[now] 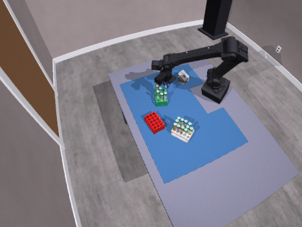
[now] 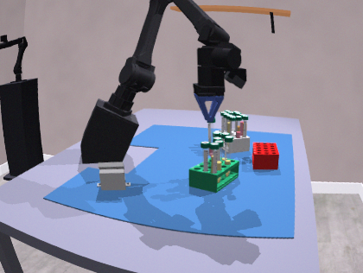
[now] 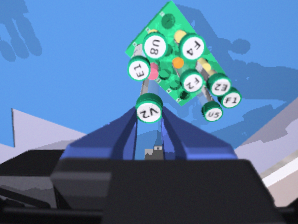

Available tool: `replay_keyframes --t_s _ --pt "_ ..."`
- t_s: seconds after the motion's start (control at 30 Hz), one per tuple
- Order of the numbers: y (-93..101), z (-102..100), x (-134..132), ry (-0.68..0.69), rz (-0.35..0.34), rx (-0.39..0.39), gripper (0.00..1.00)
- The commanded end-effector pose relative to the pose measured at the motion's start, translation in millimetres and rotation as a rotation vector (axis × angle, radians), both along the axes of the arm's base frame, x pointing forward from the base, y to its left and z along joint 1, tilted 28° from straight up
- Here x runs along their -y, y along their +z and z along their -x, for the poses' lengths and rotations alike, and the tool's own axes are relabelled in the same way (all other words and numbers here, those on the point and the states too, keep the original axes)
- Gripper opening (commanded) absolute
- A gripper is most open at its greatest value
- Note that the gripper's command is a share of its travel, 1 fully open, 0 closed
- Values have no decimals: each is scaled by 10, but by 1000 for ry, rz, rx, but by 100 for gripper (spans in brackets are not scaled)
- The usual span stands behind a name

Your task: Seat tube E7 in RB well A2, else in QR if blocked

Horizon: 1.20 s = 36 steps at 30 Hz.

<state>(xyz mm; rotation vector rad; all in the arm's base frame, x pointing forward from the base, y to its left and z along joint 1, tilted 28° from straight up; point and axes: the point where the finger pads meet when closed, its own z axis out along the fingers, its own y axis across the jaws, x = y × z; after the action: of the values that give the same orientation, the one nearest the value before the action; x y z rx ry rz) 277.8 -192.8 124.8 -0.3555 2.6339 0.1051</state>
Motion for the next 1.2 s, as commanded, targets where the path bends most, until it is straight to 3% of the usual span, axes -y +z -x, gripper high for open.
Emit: replay_keyframes --t_s 0.0,1.17 --pt "-29 -26 -9 0 3 5 0" --pt "-69 -36 -13 -3 -2 1 0"
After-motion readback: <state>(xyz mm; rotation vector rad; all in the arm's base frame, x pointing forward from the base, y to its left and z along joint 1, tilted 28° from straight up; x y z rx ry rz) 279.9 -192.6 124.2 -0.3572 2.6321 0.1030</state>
